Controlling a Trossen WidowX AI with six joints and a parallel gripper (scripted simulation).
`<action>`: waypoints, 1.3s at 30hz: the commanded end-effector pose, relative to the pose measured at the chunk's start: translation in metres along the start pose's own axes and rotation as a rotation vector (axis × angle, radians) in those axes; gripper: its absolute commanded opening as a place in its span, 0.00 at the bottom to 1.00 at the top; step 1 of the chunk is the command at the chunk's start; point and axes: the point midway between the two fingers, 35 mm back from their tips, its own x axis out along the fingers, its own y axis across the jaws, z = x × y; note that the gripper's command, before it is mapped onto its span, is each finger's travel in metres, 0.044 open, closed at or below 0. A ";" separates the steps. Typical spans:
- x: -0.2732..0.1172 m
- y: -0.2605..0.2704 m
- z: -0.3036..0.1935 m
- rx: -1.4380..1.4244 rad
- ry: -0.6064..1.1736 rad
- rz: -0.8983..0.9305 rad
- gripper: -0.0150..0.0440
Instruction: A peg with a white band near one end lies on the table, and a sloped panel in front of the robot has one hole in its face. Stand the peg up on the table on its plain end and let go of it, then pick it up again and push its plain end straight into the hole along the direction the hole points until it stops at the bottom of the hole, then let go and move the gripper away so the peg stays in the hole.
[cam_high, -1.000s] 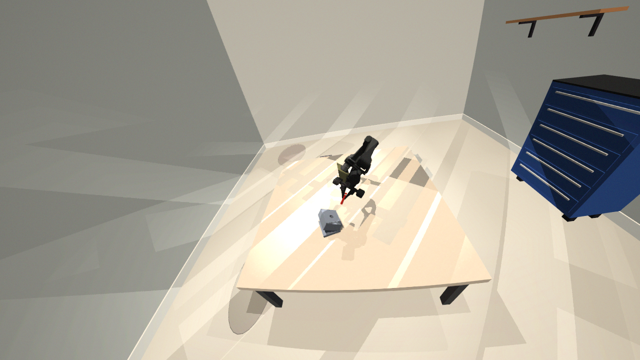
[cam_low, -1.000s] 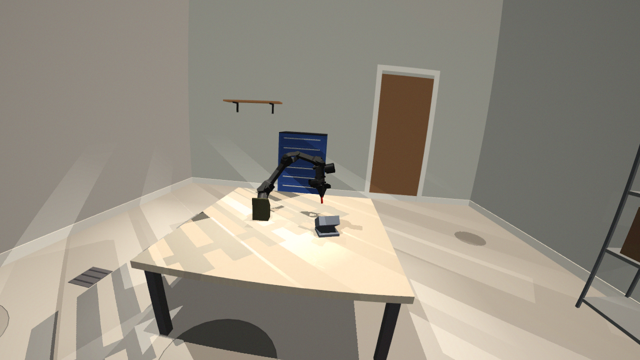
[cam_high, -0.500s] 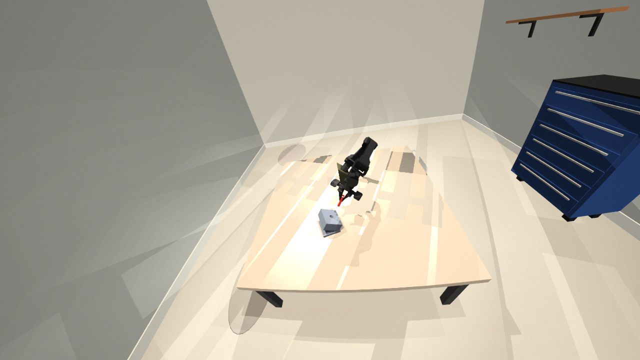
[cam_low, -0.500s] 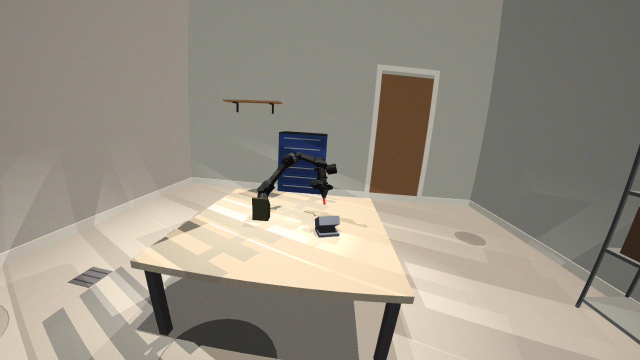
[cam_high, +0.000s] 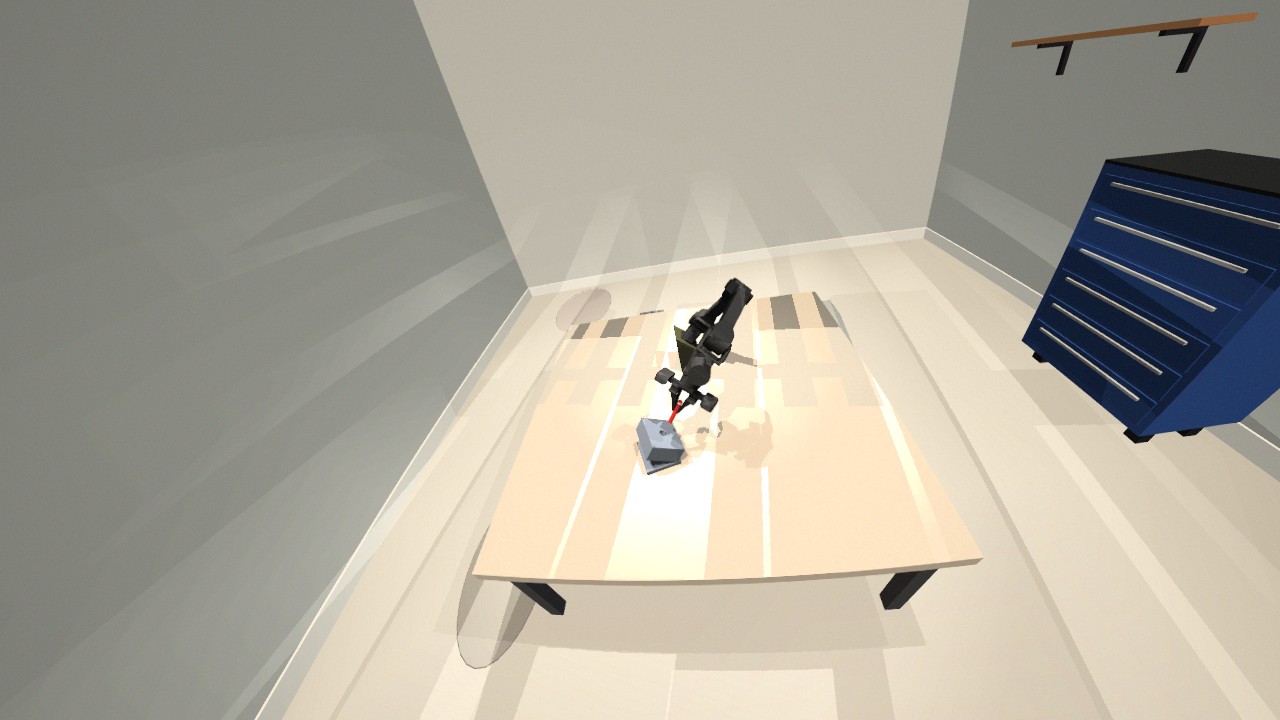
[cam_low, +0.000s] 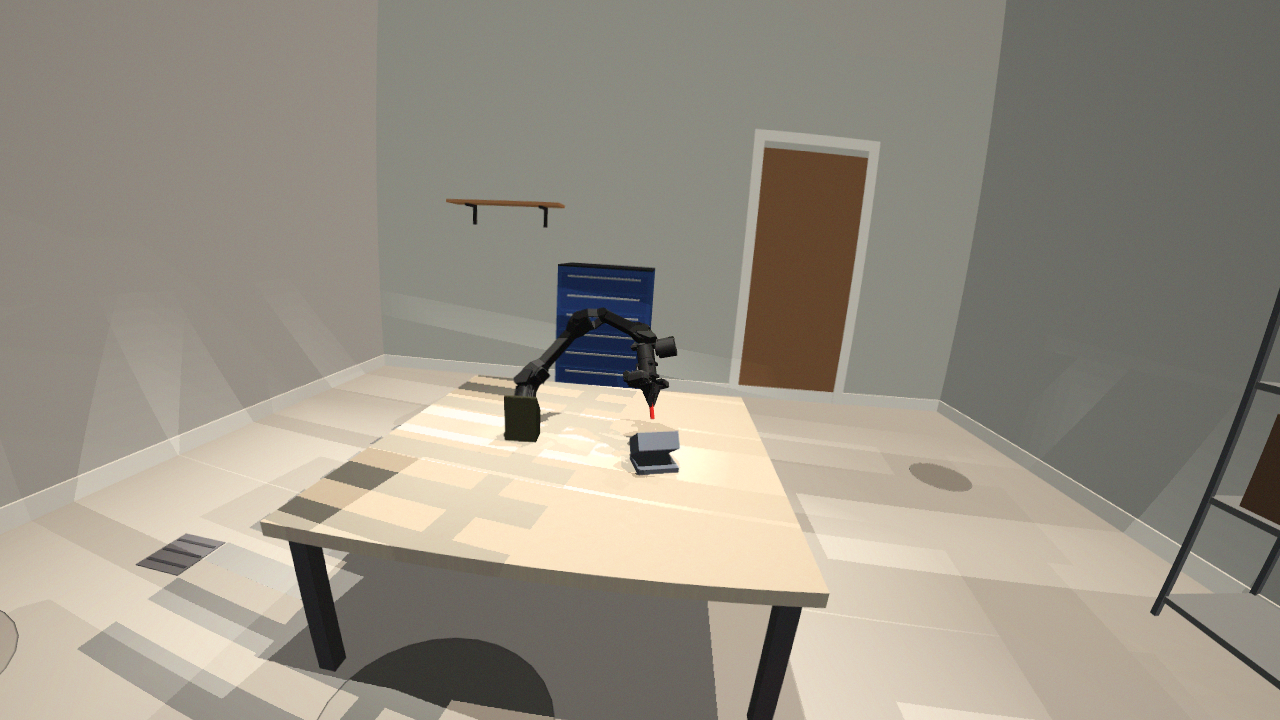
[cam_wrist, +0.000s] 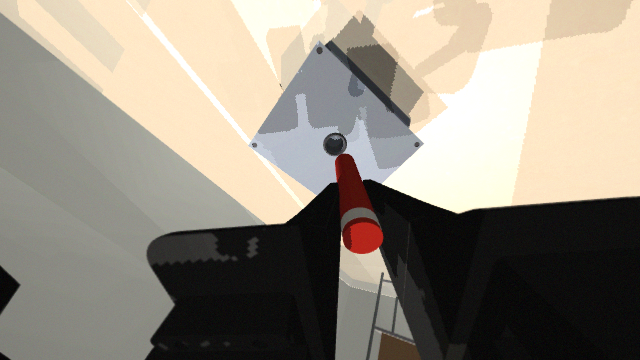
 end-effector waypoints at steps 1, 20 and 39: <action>0.015 0.004 0.001 0.009 -0.008 0.011 0.25; 0.029 0.003 0.000 0.001 -0.006 0.012 0.25; 0.045 0.004 0.001 0.001 -0.006 0.012 0.25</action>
